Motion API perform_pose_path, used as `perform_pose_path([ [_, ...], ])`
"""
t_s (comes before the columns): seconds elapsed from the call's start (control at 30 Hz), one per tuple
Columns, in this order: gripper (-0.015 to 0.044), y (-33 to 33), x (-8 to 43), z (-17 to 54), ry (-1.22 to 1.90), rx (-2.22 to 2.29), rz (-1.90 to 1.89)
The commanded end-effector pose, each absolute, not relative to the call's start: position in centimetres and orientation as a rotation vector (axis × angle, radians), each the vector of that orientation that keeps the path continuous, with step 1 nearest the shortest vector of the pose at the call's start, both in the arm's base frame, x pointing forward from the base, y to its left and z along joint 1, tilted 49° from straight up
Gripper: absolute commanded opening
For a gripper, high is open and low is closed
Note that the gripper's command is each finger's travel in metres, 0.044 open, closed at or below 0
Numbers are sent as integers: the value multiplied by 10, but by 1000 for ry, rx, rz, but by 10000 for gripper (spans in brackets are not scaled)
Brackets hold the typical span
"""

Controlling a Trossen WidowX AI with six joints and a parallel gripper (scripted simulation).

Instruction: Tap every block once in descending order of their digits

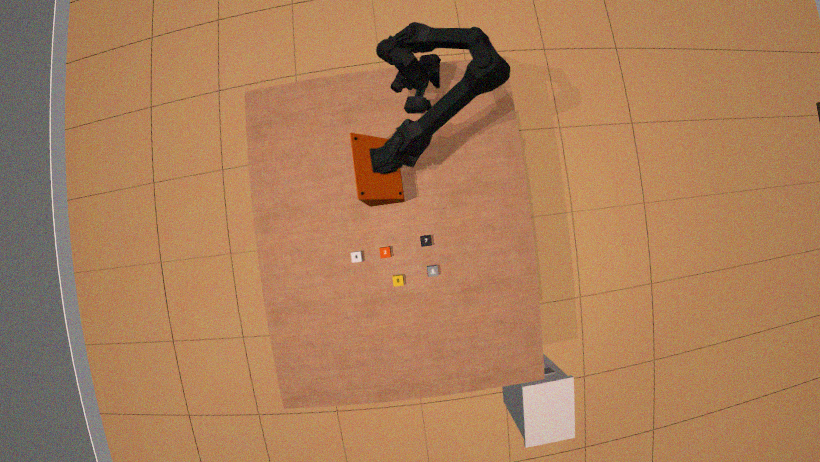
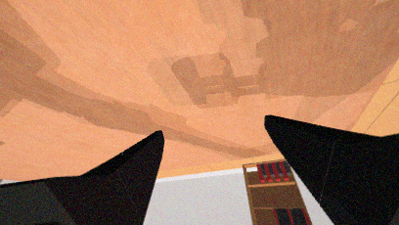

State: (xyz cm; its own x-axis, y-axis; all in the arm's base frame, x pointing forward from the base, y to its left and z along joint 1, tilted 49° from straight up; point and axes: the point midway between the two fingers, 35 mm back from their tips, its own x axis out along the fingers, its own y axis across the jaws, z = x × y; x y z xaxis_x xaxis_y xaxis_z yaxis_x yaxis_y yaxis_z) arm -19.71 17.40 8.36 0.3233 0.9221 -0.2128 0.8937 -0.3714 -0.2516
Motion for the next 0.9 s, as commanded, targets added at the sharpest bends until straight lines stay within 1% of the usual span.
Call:
perform_pose_path([
  [0.0,400,175,-196,84,-1701,-2485,495],
  [0.1,400,186,-186,84,-1589,-2517,528],
  [0.23,400,212,-151,78,-1268,-2629,595],
  [0.3,400,226,-138,88,-1158,-2651,621],
  [0.37,400,238,-127,101,-1013,-2569,679],
  [0.43,400,241,-120,113,-983,-2550,721],
  [0.53,400,252,-83,113,-739,-2526,739],
  [0.6,400,254,-69,122,-600,-2479,803],
  [0.87,400,259,10,126,-19,-2185,863],
])
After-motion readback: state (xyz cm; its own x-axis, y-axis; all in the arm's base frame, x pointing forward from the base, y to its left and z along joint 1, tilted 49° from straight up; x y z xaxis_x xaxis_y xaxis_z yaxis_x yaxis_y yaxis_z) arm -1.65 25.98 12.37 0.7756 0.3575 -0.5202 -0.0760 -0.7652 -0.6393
